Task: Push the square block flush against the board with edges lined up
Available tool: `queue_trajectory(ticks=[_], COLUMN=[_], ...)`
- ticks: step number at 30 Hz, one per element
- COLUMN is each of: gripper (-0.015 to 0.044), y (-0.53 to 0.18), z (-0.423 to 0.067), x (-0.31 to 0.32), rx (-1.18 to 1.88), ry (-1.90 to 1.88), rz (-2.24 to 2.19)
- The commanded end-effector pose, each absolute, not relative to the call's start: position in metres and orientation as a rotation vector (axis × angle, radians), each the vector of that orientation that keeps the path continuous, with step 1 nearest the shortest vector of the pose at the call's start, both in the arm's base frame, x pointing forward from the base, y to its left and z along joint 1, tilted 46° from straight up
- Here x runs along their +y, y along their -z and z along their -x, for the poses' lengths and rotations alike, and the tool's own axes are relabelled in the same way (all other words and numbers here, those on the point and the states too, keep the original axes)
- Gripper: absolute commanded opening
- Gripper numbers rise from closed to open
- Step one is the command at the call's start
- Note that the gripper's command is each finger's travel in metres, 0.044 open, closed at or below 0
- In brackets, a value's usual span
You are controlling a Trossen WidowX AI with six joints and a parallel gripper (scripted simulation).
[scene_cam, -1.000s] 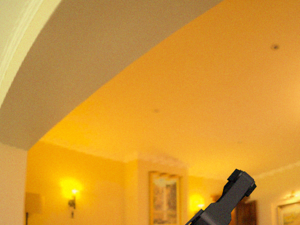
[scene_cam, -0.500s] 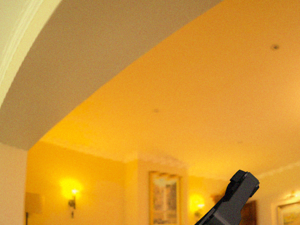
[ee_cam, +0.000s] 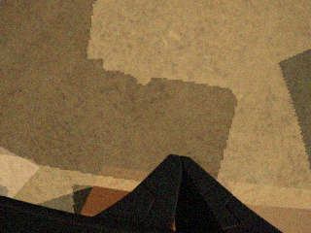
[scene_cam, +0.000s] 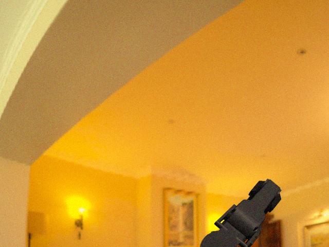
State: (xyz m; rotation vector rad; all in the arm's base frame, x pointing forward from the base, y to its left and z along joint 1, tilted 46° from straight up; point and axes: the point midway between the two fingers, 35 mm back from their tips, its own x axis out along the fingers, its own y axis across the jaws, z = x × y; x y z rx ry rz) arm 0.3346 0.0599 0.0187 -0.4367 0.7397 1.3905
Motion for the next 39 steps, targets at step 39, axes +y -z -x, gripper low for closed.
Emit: queue_trajectory(ticks=[39], gripper=[0.0000], y=[0.025], z=[-0.265], x=[0.002], rx=[1.400], ry=[-0.729], rz=[-0.486])
